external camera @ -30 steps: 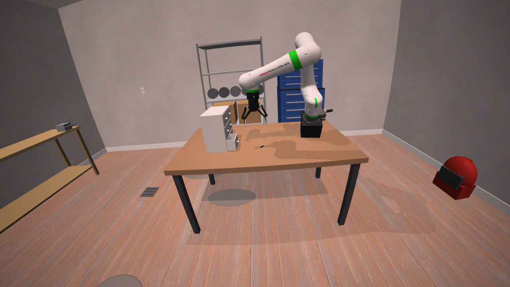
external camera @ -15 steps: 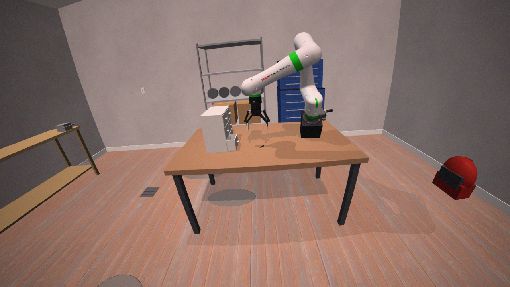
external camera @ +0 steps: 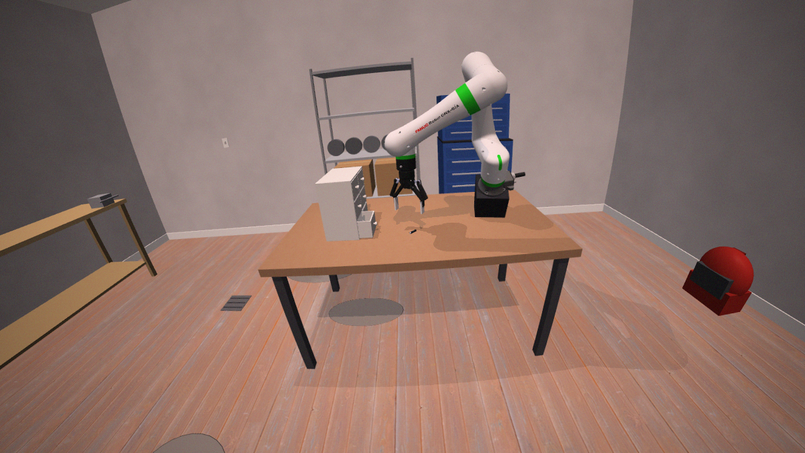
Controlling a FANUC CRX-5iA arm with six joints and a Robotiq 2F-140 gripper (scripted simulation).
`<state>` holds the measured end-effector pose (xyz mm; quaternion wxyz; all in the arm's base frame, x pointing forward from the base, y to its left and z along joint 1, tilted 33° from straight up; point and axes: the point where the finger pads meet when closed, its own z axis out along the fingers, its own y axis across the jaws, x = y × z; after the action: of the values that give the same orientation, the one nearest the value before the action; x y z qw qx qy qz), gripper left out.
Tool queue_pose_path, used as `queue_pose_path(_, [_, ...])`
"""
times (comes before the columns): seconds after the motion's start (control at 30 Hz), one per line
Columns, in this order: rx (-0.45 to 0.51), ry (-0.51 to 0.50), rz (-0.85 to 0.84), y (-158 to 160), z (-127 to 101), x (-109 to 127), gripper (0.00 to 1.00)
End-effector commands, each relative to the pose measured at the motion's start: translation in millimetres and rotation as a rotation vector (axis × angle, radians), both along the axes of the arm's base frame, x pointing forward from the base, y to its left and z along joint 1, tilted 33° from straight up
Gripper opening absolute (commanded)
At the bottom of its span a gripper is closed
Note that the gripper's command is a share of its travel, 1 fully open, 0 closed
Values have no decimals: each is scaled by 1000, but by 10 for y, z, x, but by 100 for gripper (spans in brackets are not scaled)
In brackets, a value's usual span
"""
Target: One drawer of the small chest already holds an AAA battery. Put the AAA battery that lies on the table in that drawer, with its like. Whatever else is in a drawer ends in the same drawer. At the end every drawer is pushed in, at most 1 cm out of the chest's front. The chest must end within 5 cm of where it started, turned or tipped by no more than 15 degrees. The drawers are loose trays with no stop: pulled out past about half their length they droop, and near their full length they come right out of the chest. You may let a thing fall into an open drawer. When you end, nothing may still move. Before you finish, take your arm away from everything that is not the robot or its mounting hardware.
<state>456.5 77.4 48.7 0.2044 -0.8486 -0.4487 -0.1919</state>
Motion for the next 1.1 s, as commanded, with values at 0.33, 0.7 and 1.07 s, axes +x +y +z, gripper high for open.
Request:
queue_pose_path(0.33, [27, 100, -163, 110, -143, -50, 100])
queue_pose_path(0.7, [36, 134, -218, 148, -192, -67, 100])
queue_pose_path(1.07, [40, 146, -238, 161, -210, -73, 100])
